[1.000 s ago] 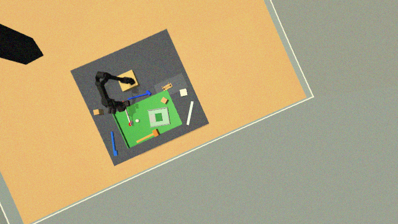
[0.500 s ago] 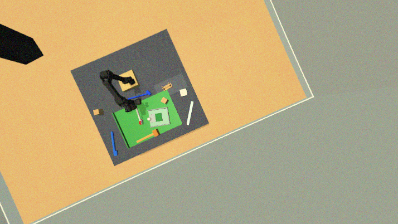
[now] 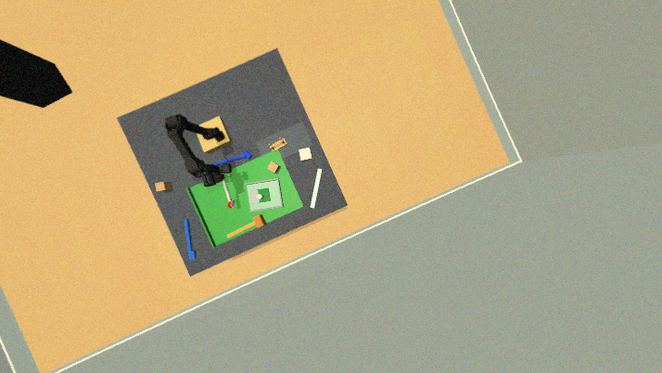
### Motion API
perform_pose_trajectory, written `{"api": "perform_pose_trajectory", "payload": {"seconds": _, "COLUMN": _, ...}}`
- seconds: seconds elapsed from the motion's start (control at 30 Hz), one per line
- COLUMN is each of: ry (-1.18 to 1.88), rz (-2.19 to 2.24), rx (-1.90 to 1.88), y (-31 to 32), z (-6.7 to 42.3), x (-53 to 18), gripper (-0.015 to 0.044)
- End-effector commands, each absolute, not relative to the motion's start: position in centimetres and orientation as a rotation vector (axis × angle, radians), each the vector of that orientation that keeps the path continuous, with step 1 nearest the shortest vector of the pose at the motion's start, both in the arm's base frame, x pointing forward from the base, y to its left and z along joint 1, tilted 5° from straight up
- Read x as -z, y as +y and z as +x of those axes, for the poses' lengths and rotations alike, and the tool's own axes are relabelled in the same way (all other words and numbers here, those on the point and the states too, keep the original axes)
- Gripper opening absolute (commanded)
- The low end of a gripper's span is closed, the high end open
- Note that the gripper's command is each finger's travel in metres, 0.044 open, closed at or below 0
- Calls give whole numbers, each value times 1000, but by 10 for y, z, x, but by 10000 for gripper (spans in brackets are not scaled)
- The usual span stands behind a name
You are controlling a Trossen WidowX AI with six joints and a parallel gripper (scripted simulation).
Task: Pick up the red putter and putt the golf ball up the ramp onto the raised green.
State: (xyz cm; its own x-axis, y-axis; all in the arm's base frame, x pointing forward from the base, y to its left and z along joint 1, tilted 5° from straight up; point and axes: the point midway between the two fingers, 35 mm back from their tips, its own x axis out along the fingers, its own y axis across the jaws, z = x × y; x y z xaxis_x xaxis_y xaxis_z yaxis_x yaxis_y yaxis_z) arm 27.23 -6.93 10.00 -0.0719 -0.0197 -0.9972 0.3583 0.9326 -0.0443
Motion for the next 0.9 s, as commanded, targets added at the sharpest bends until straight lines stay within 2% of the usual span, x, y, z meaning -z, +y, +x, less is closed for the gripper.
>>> {"api": "perform_pose_trajectory", "payload": {"seconds": 0.0, "ry": 1607, "rz": 272, "rx": 316, "y": -68, "z": 273, "x": -113, "gripper": 0}}
{"api": "perform_pose_trajectory", "payload": {"seconds": 0.87, "ry": 1614, "rz": 265, "rx": 317, "y": -69, "z": 273, "x": -105, "gripper": 0}}
